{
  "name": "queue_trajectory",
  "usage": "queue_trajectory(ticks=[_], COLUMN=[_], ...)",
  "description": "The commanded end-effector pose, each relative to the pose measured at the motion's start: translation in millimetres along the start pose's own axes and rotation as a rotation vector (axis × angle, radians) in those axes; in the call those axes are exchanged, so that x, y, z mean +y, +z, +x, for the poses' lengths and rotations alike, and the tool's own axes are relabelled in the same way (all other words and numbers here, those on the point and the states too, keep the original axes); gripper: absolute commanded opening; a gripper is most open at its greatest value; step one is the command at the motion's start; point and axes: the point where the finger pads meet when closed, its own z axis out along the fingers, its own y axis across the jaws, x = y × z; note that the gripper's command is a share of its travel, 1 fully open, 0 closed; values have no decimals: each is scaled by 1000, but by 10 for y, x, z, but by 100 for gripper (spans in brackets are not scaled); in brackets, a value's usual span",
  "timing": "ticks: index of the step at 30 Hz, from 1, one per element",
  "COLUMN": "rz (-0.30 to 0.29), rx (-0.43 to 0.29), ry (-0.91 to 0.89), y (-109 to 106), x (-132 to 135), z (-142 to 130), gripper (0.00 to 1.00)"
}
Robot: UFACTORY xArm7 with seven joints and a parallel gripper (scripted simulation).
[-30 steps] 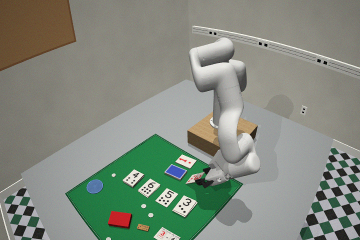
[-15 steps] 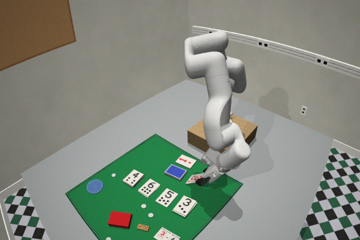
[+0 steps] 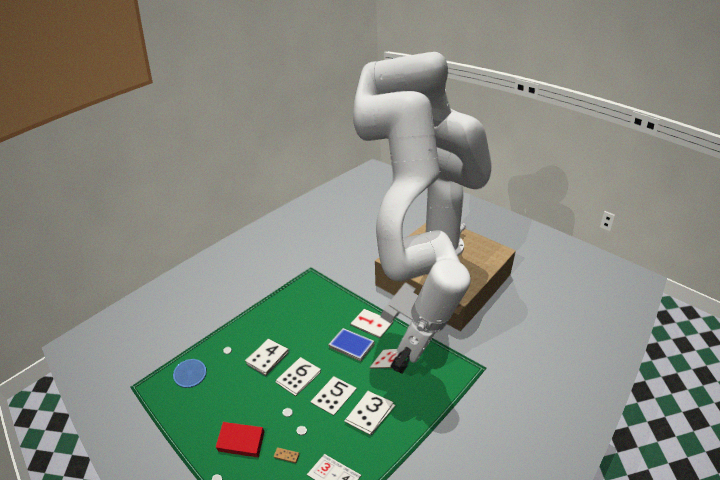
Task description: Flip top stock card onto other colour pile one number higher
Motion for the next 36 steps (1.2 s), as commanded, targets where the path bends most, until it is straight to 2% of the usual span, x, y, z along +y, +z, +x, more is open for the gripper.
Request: queue_trajectory(ticks=[1,12,14,29,36], rz=[2,5,5,7,8], rx=[-82,-294,-294,-486,-531], ry=[-2,-2,-2,-2,-2], y=[8,54,54,104,117], x=[-9,-9,-9,-8,-8], z=[-5,-9,-9,-12,-13], gripper=[74,74,74,74,74])
